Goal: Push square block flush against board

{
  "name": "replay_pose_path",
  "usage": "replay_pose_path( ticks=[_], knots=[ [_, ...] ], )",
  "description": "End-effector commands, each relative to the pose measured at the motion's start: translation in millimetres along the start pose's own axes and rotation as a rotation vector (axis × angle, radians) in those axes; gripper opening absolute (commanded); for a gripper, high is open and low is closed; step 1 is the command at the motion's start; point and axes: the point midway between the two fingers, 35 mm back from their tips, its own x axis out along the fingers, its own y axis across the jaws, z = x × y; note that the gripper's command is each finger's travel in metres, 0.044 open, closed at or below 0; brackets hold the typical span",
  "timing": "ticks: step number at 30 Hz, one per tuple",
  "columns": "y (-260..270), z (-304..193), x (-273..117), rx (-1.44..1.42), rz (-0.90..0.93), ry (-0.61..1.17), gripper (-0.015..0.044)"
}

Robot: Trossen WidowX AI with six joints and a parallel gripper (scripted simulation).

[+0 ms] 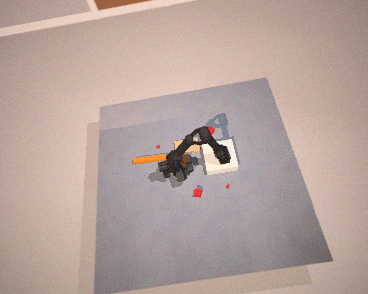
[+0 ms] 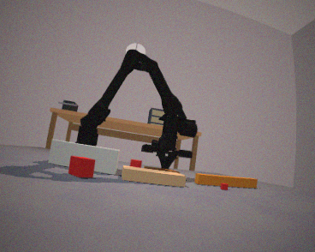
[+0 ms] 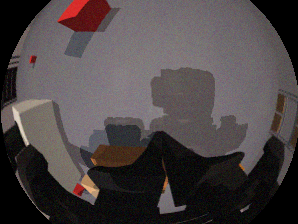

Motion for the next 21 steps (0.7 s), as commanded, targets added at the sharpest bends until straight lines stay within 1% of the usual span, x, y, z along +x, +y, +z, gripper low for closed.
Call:
replay_pose_path(
  ticks=[1,21],
  knots=[
    [-1,-3,0,-0.004,-0.002,0.004,0.0000],
    [-2,-19,0,-0.004,-0.002,0.006,0.0000]
  ],
)
